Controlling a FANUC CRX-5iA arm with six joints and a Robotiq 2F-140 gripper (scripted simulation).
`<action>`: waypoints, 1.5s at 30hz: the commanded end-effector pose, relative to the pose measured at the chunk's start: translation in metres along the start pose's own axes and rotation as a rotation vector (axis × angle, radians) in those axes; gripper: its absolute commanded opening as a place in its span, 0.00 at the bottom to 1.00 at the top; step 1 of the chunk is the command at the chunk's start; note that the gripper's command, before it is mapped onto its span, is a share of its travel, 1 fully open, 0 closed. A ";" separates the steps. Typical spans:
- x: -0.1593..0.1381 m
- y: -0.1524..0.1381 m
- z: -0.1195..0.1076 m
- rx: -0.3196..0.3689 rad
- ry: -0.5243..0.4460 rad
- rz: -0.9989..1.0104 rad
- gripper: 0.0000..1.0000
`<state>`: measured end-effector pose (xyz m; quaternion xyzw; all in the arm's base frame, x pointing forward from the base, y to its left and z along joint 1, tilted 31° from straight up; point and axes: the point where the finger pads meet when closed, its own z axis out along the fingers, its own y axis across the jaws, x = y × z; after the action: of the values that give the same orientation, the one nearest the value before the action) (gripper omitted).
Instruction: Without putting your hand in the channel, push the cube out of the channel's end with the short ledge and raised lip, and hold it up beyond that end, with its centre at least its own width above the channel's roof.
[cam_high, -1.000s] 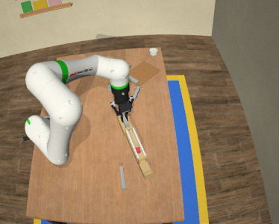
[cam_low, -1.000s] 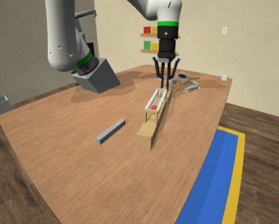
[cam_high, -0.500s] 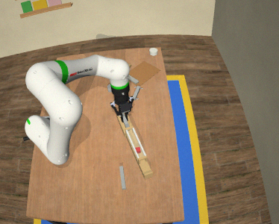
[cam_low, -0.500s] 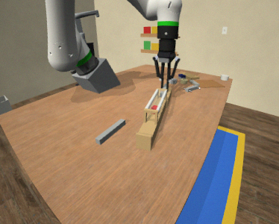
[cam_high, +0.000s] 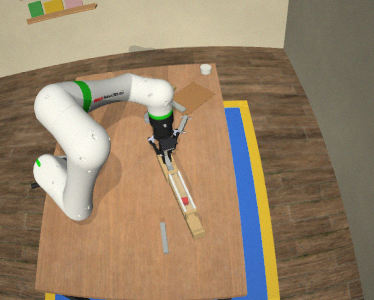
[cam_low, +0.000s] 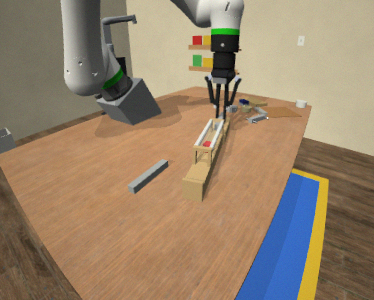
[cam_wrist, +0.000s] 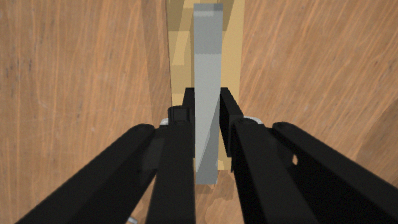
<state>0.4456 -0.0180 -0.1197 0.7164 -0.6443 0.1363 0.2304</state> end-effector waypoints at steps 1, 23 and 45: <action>0.000 -0.001 -0.001 0.002 0.000 0.000 0.10; 0.030 -0.001 -0.001 0.002 0.000 0.000 0.10; 0.065 -0.001 -0.001 0.002 0.000 0.000 0.10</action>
<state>0.4550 -0.0740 -0.0878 0.7164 -0.6443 0.1362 0.2304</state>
